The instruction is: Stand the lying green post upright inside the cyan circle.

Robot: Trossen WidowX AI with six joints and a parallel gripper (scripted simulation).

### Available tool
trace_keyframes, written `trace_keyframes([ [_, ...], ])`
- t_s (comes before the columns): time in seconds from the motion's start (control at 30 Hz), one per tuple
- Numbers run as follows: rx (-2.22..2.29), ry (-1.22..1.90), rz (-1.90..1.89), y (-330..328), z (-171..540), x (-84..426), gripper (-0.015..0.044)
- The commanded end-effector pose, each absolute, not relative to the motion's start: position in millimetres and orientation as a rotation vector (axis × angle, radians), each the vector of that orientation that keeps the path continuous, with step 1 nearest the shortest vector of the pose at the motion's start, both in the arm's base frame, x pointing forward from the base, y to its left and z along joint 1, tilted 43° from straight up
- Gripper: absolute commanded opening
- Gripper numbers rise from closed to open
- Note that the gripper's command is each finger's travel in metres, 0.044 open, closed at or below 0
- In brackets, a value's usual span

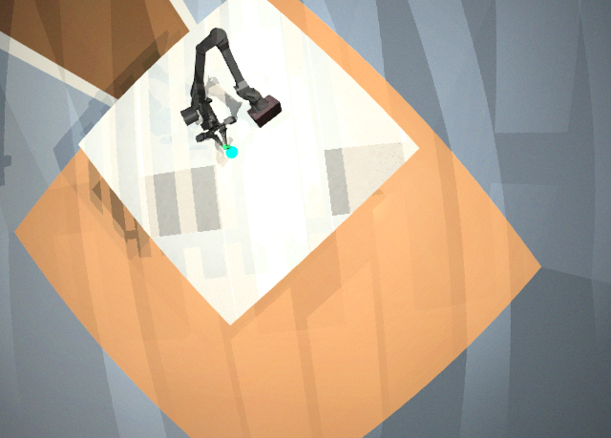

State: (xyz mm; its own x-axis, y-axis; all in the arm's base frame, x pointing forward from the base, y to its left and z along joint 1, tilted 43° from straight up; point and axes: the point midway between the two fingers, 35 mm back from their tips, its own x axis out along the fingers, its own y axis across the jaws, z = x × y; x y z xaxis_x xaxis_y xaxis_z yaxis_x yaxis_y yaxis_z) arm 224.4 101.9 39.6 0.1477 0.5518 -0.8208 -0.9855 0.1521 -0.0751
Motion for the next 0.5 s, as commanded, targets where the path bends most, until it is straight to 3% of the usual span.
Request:
trace_keyframes([
  [0.0,-0.735,0.696,1.261,101.0,42.4,224.1,0.0022],
  [0.47,-0.742,0.571,1.256,98.9,49.2,224.6,0.0022],
])
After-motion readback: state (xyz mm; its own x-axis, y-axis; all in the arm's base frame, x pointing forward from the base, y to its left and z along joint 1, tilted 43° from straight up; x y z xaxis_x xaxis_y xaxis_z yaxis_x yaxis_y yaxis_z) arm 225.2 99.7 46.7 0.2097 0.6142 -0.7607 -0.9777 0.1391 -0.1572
